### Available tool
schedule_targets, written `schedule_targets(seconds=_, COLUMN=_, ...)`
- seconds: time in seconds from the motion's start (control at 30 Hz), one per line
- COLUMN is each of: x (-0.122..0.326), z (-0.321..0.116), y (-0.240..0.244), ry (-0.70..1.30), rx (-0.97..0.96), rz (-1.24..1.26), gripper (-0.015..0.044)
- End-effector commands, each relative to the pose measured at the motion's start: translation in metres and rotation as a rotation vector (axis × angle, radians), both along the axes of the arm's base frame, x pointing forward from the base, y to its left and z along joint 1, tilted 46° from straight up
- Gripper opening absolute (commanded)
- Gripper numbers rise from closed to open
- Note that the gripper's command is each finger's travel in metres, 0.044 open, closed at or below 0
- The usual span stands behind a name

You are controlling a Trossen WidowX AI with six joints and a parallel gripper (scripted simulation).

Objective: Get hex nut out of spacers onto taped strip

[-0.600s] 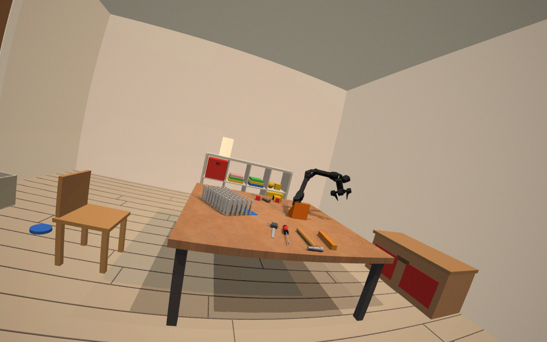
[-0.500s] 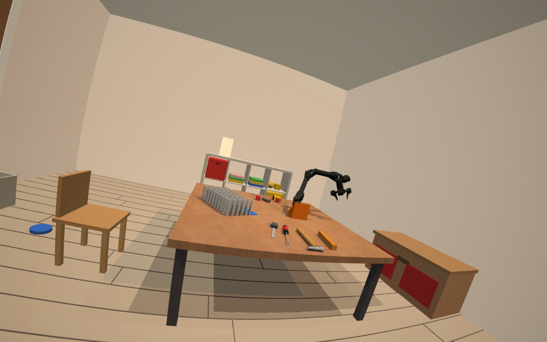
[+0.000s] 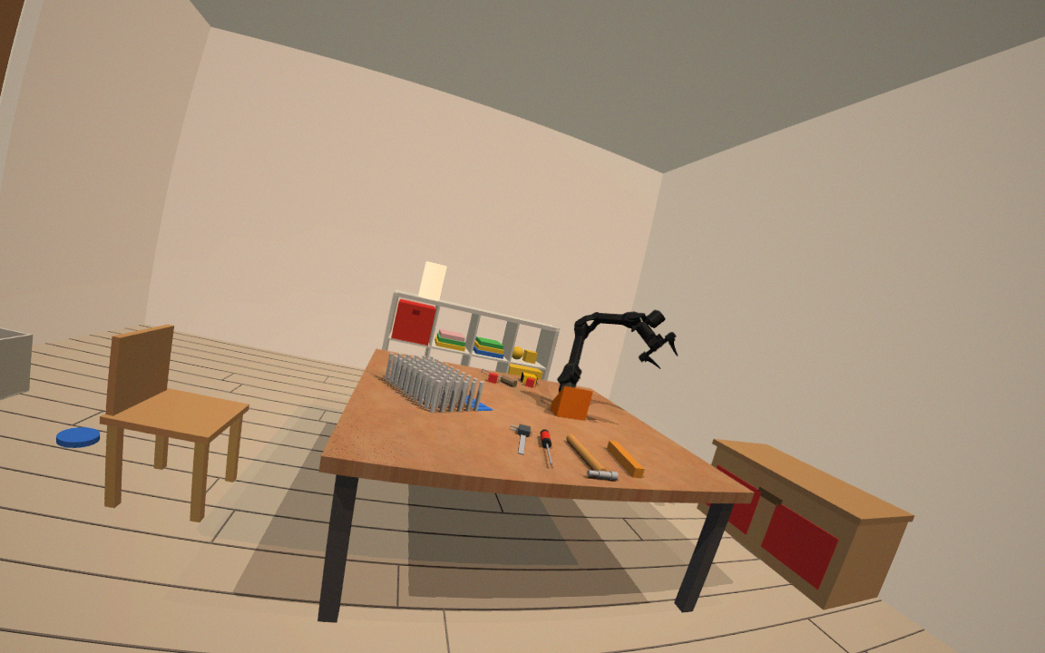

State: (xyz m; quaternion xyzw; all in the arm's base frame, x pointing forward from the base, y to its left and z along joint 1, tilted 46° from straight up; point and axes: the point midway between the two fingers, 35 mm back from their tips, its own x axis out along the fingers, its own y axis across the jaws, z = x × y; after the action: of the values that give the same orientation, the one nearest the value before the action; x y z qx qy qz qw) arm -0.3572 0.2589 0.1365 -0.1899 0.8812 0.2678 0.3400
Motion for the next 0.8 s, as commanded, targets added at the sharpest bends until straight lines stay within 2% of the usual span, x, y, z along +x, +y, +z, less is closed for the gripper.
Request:
schedule_targets(seconds=0.0, x=0.048, z=-0.013, y=0.052, ry=-0.027, rx=0.159, rz=-0.074, gripper=0.044)
schedule_targets(seconds=0.2, x=0.137, z=-0.026, y=0.117, ry=-0.124, rx=0.39, rz=-0.188, gripper=0.044)
schedule_targets(seconds=0.4, x=0.239, z=-0.037, y=0.157, ry=-0.287, rx=0.583, rz=-0.289, gripper=0.044)
schedule_targets(seconds=0.6, x=0.35, z=-0.046, y=0.171, ry=-0.505, rx=0.731, rz=-0.37, gripper=0.044)
schedule_targets(seconds=0.77, x=0.442, z=-0.051, y=0.159, ry=-0.721, rx=0.8, rz=-0.419, gripper=0.044)
